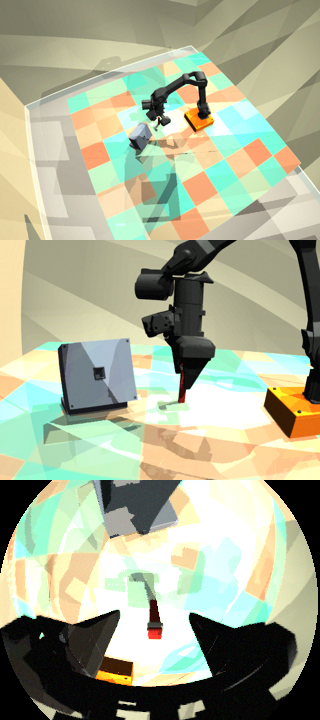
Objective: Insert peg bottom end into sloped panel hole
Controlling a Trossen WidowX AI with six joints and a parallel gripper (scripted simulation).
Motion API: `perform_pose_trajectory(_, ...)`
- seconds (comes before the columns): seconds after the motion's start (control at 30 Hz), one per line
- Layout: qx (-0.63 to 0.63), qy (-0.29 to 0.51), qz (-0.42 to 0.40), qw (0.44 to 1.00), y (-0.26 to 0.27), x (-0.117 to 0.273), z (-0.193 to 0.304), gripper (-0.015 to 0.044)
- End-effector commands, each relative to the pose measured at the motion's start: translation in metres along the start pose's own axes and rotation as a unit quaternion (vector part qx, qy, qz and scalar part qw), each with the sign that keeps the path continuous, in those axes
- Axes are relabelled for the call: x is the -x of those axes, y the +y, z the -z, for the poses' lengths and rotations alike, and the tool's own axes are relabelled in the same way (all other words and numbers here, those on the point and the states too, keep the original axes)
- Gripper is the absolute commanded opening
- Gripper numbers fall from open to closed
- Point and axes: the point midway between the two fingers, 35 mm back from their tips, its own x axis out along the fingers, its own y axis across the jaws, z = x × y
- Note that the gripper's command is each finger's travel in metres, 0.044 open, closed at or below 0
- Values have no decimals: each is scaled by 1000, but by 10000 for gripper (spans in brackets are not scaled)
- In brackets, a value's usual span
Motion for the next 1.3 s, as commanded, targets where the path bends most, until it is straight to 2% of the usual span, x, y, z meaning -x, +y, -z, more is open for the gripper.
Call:
perform_pose_trajectory(0.0, 3, 5, -5, 1000, 2, -8, 2, 440)
perform_pose_trajectory(0.17, 3, 5, -5, 1000, 2, -8, 2, 440)
perform_pose_trajectory(0.7, 0, 2, -1, 1000, 1, -4, 1, 20)
perform_pose_trajectory(0.8, 0, 2, -1, 1000, 1, -4, 1, 0)
perform_pose_trajectory(1.0, 0, 2, -1, 1000, 0, 0, 0, 0)
perform_pose_trajectory(1.27, 1, 3, -3, 1000, -1, 30, -2, 0)
